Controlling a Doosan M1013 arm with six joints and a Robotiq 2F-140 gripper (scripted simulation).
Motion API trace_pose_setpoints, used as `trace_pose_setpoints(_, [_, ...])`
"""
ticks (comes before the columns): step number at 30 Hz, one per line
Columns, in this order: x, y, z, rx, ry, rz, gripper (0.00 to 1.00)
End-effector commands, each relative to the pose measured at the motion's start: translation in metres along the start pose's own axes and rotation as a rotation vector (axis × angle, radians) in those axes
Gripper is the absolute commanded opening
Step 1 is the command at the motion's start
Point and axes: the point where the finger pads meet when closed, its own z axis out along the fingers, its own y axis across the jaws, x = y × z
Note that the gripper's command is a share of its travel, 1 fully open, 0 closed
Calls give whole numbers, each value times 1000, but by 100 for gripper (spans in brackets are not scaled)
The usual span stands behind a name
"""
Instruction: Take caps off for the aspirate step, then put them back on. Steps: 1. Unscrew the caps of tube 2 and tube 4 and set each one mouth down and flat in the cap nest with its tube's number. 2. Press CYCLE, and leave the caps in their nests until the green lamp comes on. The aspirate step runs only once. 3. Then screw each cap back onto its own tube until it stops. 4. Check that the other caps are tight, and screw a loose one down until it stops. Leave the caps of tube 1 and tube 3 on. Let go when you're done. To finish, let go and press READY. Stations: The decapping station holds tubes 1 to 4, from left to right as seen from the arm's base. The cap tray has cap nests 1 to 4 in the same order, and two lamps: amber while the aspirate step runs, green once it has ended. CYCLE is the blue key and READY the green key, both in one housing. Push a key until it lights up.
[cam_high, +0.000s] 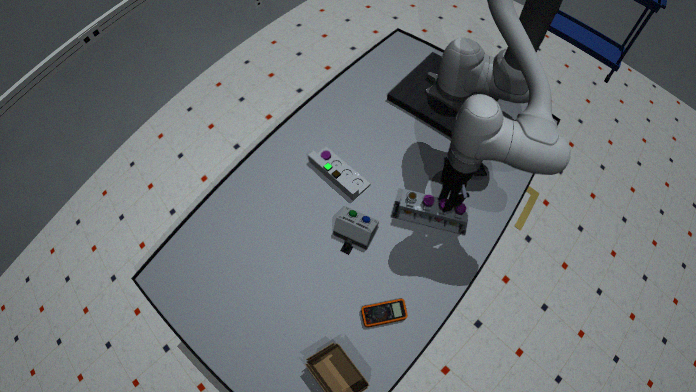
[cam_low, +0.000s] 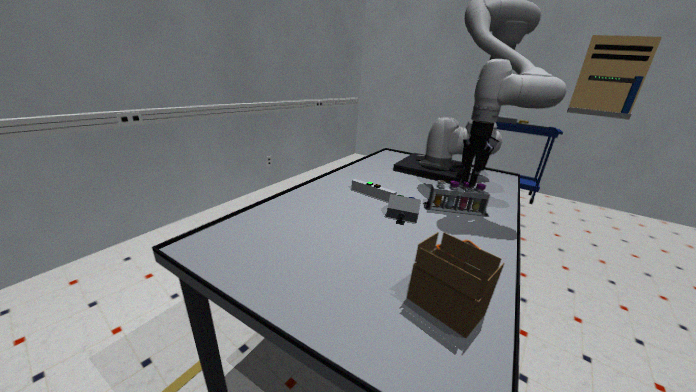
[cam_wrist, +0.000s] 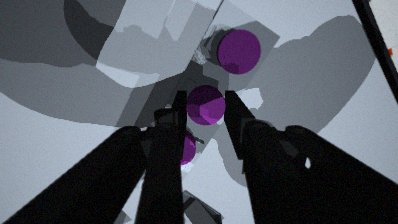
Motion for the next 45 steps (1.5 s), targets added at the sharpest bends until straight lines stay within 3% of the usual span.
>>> trace_pose_setpoints(1, [0, 0, -1, -1, 0, 0, 41])
trace_pose_setpoints(21, [0, 0, -1, -1, 0, 0, 41])
trace_pose_setpoints(25, [0, 0, 1, -1, 0, 131, 41])
trace_pose_setpoints(41, [0, 0, 7, -1, 0, 131, 41])
trace_pose_setpoints(42, [0, 0, 7, -1, 0, 131, 30])
trace_pose_setpoints(45, [0, 0, 7, -1, 0, 131, 30])
